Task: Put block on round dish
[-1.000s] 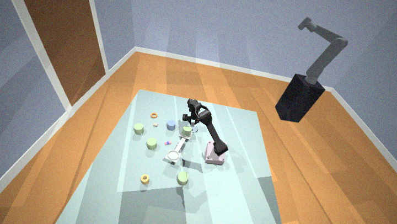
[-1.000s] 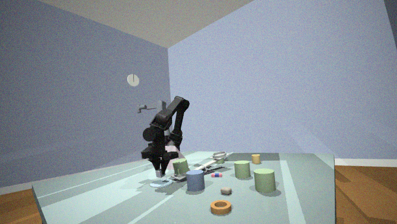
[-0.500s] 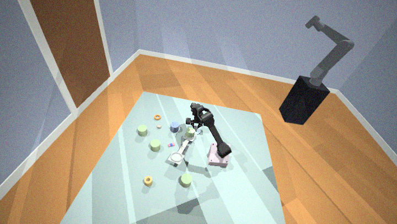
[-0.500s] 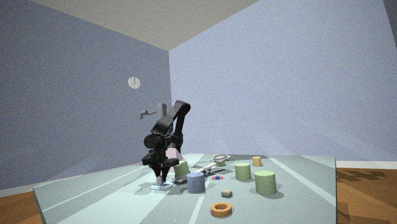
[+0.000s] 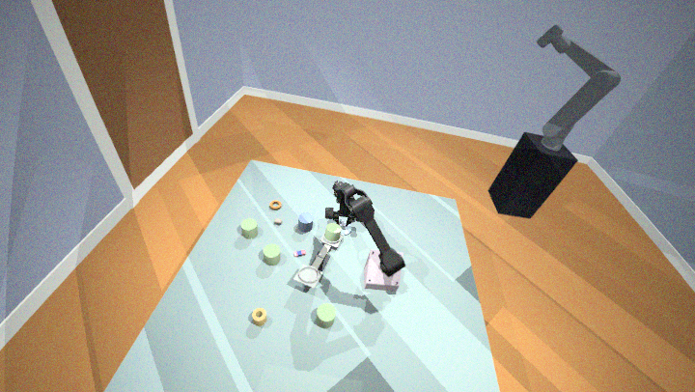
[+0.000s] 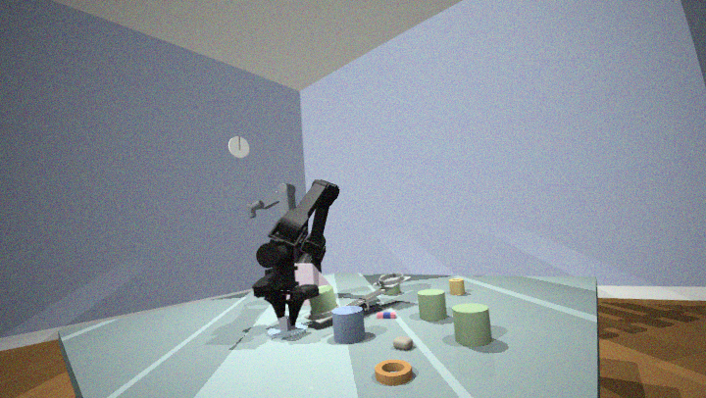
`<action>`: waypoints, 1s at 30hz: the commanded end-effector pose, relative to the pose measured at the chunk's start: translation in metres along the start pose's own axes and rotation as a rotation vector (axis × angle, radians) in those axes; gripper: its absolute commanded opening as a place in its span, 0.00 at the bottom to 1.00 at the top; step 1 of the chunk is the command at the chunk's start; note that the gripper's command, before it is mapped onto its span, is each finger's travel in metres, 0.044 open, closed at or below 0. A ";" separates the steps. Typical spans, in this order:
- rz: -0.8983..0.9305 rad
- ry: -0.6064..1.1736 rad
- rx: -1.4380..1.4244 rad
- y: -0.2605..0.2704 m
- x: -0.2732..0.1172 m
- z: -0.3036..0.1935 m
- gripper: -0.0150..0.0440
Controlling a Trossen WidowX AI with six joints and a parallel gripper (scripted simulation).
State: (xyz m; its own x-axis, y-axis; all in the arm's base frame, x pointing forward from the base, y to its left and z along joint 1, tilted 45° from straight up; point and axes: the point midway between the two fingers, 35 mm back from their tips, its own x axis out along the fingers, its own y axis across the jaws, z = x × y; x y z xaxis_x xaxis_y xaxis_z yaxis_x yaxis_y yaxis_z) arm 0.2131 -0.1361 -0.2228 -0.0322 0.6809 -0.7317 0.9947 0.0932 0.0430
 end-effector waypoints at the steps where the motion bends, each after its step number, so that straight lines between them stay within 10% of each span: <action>1: 0.001 -0.001 -0.001 0.000 -0.001 0.000 0.74; 7: 0.000 -0.001 0.001 0.001 -0.013 0.001 1.00; 30: 0.004 0.002 0.013 -0.003 -0.100 -0.001 1.00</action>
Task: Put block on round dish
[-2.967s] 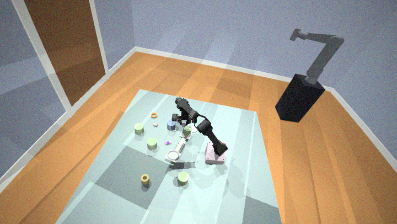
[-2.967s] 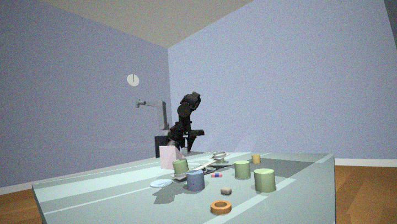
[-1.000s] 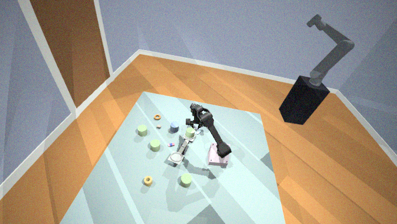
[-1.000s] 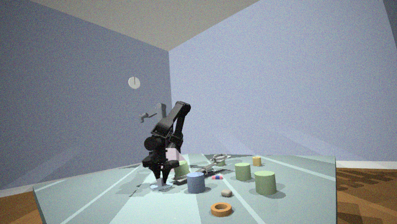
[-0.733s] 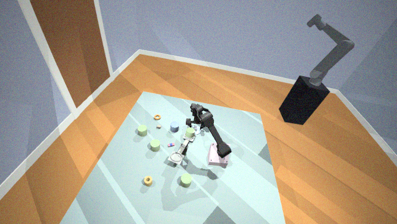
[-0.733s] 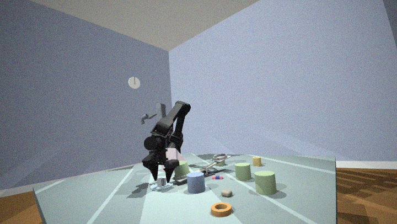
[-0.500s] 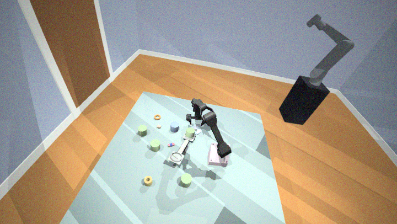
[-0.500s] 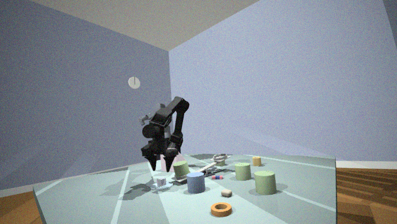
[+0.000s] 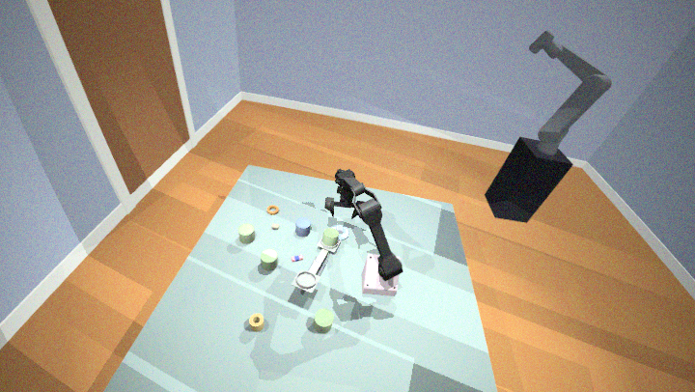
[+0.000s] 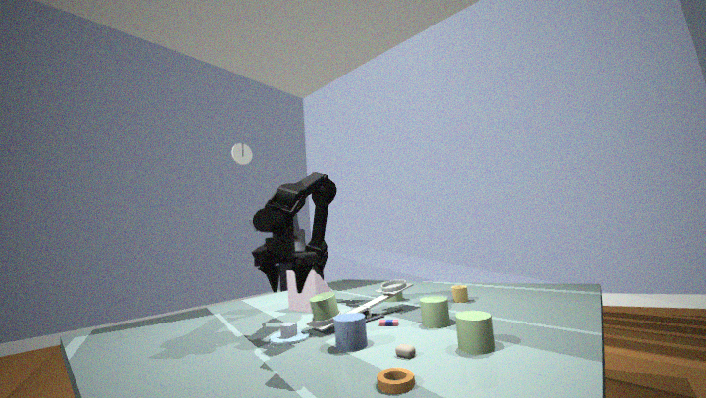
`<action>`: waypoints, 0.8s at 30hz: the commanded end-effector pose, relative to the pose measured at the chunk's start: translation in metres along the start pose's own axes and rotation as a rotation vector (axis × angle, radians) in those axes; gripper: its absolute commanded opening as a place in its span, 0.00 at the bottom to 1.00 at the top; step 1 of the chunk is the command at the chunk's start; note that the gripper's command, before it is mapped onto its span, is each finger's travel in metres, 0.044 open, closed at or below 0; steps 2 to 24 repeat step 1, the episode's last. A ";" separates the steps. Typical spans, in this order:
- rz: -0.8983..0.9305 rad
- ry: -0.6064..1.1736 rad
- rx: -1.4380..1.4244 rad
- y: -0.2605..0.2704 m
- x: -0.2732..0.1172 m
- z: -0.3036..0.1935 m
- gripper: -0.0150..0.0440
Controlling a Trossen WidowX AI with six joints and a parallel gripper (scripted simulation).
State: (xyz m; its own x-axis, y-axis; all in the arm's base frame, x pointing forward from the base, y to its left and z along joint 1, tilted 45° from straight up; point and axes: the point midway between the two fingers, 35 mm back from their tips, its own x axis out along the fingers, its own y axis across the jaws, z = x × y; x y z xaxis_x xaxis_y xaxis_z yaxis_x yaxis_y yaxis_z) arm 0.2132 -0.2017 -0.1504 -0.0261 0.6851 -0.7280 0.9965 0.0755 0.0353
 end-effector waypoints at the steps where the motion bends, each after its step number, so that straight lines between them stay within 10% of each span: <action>1: -0.002 -0.003 -0.005 0.000 -0.003 0.000 1.00; 24: -0.002 -0.003 -0.005 0.000 -0.003 0.000 1.00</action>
